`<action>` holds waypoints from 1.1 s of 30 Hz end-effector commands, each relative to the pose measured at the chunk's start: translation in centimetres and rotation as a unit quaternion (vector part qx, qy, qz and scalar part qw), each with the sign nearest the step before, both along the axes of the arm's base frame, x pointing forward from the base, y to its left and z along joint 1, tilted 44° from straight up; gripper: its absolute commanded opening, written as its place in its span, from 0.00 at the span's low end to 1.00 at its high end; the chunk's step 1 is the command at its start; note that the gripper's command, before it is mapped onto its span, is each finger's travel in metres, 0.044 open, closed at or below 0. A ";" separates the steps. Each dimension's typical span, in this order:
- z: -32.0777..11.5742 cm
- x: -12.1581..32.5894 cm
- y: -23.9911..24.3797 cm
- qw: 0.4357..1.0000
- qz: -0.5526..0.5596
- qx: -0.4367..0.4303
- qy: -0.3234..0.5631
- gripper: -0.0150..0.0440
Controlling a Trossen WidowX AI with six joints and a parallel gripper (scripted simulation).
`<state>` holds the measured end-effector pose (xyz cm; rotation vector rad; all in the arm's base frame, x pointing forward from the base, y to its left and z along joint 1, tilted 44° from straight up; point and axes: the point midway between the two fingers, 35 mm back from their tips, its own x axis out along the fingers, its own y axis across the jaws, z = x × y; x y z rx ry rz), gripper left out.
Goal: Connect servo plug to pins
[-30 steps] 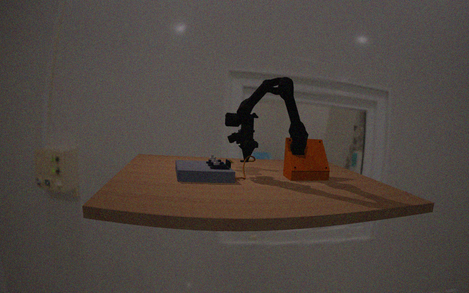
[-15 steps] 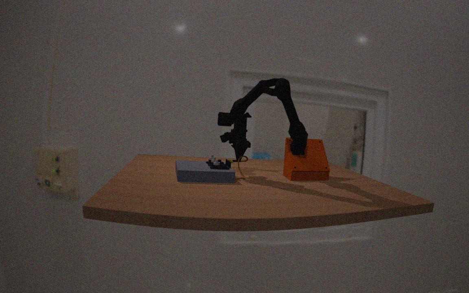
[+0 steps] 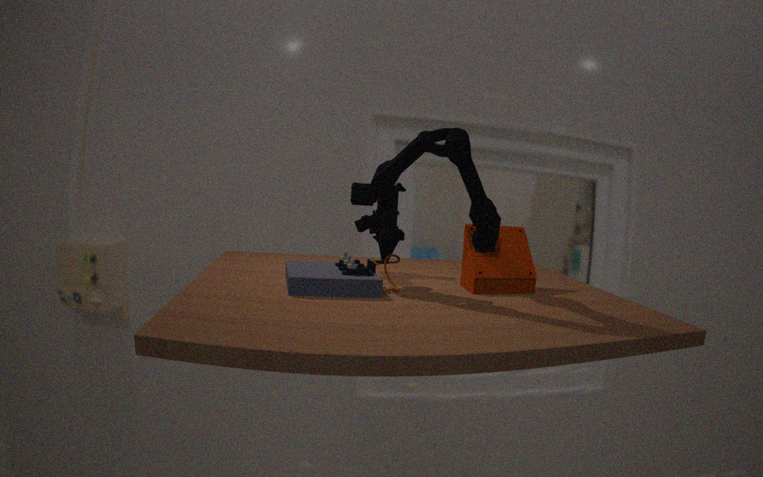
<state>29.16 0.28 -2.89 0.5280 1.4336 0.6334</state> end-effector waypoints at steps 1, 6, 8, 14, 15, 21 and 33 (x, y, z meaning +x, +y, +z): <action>0.1 0.4 0.0 1.000 -0.003 0.002 0.000 0.25; 0.2 0.7 0.0 1.000 -0.003 0.002 0.000 0.25; 0.2 0.8 0.0 1.000 -0.003 0.002 0.000 0.25; 0.2 1.2 0.0 1.000 -0.003 0.002 0.000 0.25; 0.3 1.3 0.0 1.000 -0.003 0.002 0.000 0.25; 0.3 1.7 -0.1 1.000 -0.003 0.002 0.000 0.25; 1.8 1.4 -1.8 1.000 -0.003 0.000 0.000 0.79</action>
